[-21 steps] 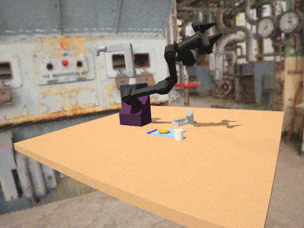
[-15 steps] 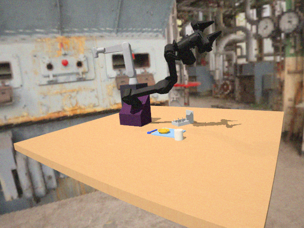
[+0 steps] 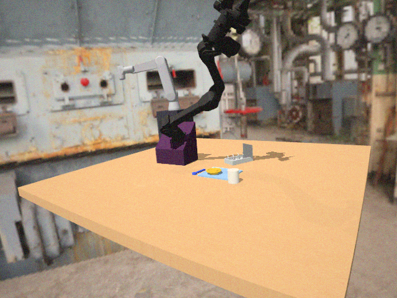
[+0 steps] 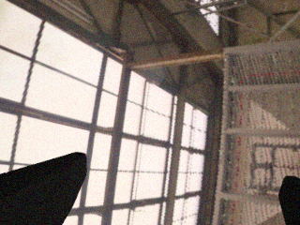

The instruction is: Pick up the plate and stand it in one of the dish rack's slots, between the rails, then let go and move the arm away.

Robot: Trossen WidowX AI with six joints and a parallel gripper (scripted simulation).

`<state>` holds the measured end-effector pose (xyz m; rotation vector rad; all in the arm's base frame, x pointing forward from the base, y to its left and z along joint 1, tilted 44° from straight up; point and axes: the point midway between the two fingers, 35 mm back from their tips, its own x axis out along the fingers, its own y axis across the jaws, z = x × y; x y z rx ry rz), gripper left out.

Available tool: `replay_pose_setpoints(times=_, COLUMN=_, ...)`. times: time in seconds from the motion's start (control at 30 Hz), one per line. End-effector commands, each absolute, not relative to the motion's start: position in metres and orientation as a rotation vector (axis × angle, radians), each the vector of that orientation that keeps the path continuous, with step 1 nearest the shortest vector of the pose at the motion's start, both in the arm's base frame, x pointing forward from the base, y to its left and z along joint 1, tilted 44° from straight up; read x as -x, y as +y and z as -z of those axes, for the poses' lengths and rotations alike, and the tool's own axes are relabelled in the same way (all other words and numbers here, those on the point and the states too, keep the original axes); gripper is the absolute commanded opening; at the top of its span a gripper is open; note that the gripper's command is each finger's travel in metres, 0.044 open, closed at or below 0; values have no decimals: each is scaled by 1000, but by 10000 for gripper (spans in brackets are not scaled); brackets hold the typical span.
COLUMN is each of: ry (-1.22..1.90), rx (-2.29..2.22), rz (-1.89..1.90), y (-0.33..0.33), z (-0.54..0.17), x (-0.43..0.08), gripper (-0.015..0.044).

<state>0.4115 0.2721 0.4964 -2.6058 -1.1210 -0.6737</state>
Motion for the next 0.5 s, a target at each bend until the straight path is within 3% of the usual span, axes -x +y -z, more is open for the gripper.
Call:
replay_pose_setpoints(times=0.0, ry=-1166, rx=2526, rz=803, y=277, z=-523, x=-379, gripper=400)
replay_pose_setpoints(times=0.27, ry=-1179, rx=2411, rz=1008, y=271, z=-561, x=-331, gripper=400)
replay_pose_setpoints(times=0.47, ry=-1227, rx=2226, rz=1178, y=266, z=-602, x=-263, gripper=400)
